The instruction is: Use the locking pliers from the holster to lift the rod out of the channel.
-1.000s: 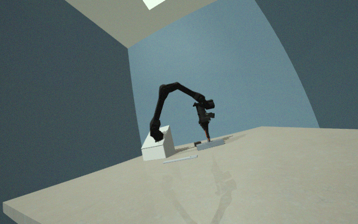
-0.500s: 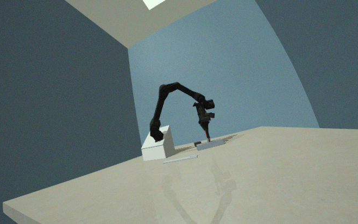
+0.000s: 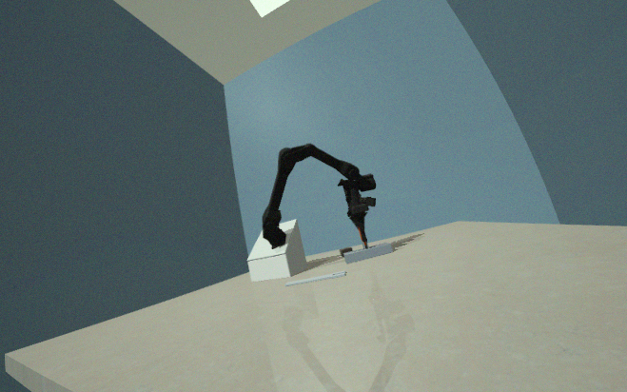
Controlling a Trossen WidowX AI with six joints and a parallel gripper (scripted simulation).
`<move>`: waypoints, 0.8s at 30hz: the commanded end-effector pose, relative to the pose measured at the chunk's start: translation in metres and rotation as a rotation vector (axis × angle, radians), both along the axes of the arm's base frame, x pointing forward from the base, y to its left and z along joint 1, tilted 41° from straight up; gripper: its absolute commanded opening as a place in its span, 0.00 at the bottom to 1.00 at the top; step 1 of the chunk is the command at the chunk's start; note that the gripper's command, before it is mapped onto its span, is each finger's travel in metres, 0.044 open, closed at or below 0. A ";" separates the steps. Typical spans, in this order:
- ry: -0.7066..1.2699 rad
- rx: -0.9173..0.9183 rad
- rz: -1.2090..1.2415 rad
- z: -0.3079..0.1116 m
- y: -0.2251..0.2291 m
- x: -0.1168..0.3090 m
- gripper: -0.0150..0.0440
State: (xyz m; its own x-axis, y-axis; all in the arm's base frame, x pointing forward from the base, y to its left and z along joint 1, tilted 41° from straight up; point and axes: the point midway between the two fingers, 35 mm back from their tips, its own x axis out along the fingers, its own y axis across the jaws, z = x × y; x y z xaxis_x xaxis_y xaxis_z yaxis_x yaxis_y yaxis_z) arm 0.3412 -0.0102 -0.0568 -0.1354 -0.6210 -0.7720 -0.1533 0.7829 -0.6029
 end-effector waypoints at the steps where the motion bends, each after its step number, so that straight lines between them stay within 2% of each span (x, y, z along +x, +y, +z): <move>1: -0.006 0.005 0.002 0.007 0.004 0.003 0.43; 24: -0.011 0.019 0.000 0.033 0.016 0.007 0.43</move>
State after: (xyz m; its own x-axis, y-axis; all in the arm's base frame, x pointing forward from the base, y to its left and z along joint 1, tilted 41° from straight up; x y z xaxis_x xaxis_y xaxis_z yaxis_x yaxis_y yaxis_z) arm 0.3446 0.0035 -0.0294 -0.1412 -0.6074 -0.7818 -0.1565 0.7935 -0.5882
